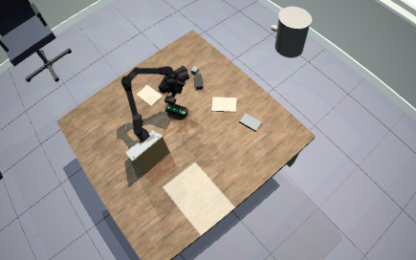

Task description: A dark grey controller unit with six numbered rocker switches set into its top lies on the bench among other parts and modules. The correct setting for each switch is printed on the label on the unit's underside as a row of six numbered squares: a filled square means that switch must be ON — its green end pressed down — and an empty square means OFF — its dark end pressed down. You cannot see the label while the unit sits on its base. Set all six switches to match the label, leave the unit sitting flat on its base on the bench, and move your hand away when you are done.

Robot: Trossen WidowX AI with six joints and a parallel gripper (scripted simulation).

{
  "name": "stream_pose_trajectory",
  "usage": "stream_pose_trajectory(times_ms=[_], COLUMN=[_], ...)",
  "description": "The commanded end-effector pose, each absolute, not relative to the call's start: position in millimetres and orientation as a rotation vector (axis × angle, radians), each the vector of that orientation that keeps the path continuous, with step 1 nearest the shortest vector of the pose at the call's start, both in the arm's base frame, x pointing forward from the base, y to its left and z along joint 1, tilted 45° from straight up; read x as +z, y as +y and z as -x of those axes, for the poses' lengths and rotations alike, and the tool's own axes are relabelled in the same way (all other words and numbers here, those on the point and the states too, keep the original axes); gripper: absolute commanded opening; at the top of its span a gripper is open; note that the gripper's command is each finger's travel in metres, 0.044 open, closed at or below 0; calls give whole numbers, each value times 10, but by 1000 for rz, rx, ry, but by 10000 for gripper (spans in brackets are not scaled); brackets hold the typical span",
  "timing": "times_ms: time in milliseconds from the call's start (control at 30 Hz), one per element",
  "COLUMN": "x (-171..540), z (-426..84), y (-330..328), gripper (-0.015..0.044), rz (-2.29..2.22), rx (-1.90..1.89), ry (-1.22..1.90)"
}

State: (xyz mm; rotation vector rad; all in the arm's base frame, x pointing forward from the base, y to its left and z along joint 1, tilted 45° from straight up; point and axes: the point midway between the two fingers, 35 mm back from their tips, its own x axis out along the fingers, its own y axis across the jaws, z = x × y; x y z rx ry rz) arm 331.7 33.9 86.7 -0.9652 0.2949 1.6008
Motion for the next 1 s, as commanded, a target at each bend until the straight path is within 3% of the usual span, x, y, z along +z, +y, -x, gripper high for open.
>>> stream_pose_trajectory(times_ms=[0,33,300,600,967], x=[868,868,1422,1438,1438], z=[-3318,-3318,-3265,-3261,-3261], y=[337,337,-201,-215,-215], gripper=[440,440,230,0,0], rz=[965,965,964,964,964], rx=[1600,1600,1603,1603,1603], ry=[294,294,297,296,296])
